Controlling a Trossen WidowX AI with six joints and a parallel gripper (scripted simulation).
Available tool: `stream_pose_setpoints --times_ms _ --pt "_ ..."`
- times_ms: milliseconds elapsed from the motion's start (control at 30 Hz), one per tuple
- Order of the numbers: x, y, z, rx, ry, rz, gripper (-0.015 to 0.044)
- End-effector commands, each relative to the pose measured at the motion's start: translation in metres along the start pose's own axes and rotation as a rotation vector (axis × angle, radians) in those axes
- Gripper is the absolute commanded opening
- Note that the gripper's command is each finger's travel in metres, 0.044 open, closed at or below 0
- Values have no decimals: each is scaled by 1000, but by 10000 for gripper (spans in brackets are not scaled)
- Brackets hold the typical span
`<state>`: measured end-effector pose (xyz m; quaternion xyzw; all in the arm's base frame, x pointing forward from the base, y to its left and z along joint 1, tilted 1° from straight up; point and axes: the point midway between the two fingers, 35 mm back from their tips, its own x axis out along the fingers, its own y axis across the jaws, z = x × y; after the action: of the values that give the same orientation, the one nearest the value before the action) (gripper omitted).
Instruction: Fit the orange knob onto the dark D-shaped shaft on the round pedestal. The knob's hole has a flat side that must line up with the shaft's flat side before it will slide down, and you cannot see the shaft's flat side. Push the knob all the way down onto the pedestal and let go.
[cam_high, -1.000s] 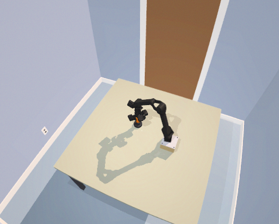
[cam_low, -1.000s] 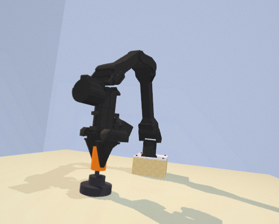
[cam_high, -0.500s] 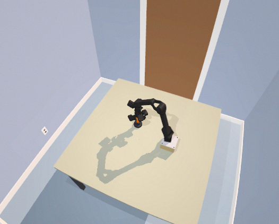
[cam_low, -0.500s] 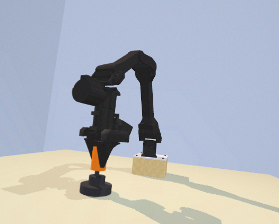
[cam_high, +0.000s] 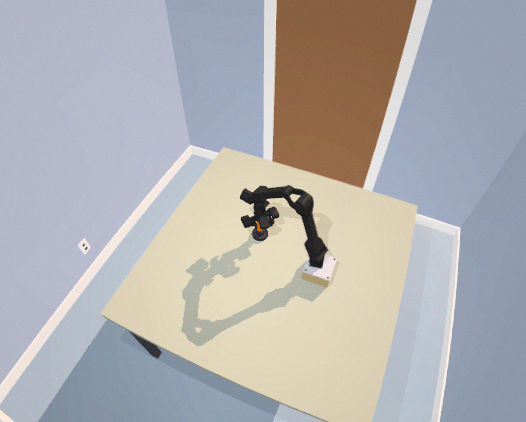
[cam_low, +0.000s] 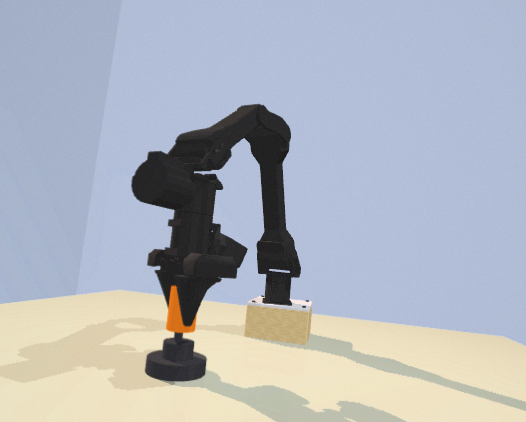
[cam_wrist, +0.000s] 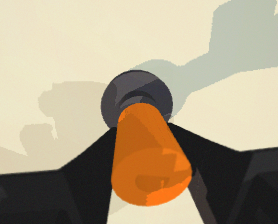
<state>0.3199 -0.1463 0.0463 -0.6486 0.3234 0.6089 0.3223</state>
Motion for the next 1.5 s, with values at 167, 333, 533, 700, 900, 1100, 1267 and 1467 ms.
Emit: stream_pose_setpoints --times_ms 167,333,533,700,900,1100,1267,1467 --pt "0 0 0 -48 1 0 0" --pt "1 0 0 -31 1 0 0" --pt "2 0 -1 -70 1 0 0" --pt "7 0 -1 -34 1 0 0" --pt "12 1 -1 8 1 1 0" --pt "16 1 -1 29 1 1 0" --pt "15 0 0 18 -1 -3 0" --pt "15 0 0 18 -1 -3 79"
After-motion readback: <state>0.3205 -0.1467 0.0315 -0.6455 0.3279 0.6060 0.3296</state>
